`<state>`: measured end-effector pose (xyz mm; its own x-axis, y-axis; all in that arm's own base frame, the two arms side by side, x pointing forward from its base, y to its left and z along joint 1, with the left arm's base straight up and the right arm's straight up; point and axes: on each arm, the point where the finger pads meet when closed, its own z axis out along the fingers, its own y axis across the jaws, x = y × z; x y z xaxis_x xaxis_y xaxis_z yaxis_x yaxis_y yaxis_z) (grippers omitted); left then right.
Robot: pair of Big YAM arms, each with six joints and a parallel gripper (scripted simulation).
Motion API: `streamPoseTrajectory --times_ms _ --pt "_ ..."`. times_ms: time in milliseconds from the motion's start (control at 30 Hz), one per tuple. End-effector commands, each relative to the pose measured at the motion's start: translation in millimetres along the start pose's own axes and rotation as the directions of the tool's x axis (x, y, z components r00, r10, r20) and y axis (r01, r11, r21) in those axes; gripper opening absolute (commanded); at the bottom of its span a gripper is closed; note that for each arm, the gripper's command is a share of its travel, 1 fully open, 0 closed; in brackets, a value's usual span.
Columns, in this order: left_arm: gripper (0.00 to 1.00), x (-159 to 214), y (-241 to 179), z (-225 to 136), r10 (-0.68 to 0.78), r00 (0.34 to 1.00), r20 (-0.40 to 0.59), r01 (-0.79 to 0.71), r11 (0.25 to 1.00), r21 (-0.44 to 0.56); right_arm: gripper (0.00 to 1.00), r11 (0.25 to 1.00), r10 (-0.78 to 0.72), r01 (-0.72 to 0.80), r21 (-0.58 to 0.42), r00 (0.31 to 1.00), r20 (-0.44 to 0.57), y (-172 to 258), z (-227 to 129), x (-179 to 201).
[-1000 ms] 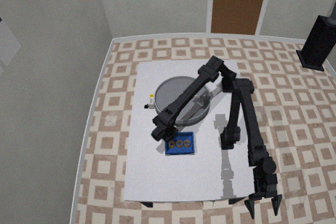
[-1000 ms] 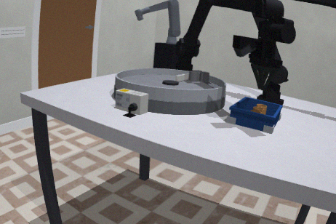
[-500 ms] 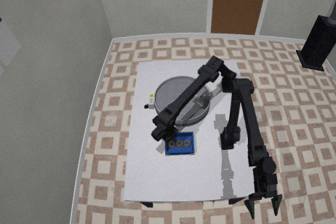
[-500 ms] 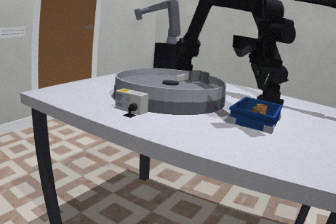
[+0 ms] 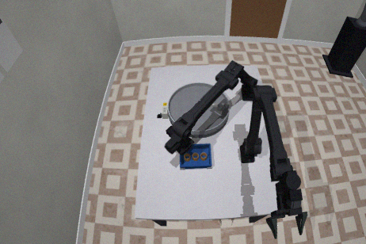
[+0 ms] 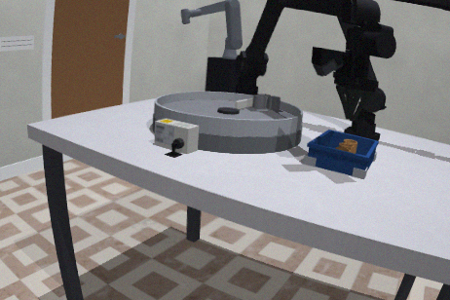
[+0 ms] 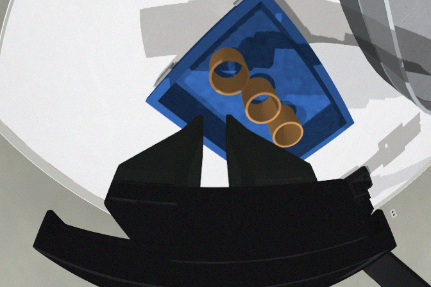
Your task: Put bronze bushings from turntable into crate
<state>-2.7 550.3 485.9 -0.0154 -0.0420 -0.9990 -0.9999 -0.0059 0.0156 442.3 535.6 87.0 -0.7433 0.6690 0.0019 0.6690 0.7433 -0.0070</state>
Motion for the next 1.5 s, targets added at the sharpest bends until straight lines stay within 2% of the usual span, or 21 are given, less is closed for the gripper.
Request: streamPoseTrajectory --times_ms 0,1133,1167,1267,1467 --pt "1.0 -14 3 -6 -0.016 0.999 0.042 0.016 1.0 -0.005 0.16 0.999 0.012 -0.012 -0.049 1.0 0.0 13 -23 -10" --pt "1.0 -14 3 -6 -0.016 0.999 0.042 0.016 1.0 -0.005 0.16 0.999 0.012 -0.012 -0.049 1.0 0.0 13 -23 -10" --pt "1.0 -14 3 -6 -0.016 0.999 0.042 0.016 1.0 -0.005 1.0 0.998 0.012 -0.012 -0.056 1.0 -0.001 14 -27 -10" --pt "1.0 -14 3 -6 -0.016 0.999 0.042 0.016 1.0 -0.005 1.0 0.995 0.012 -0.012 -0.1 1.0 -0.002 15 -69 -10" --pt "1.0 -14 3 -6 -0.016 0.999 0.042 0.016 1.0 -0.005 1.0 0.999 0.012 -0.012 -0.051 1.0 -0.001 12 -89 -10"
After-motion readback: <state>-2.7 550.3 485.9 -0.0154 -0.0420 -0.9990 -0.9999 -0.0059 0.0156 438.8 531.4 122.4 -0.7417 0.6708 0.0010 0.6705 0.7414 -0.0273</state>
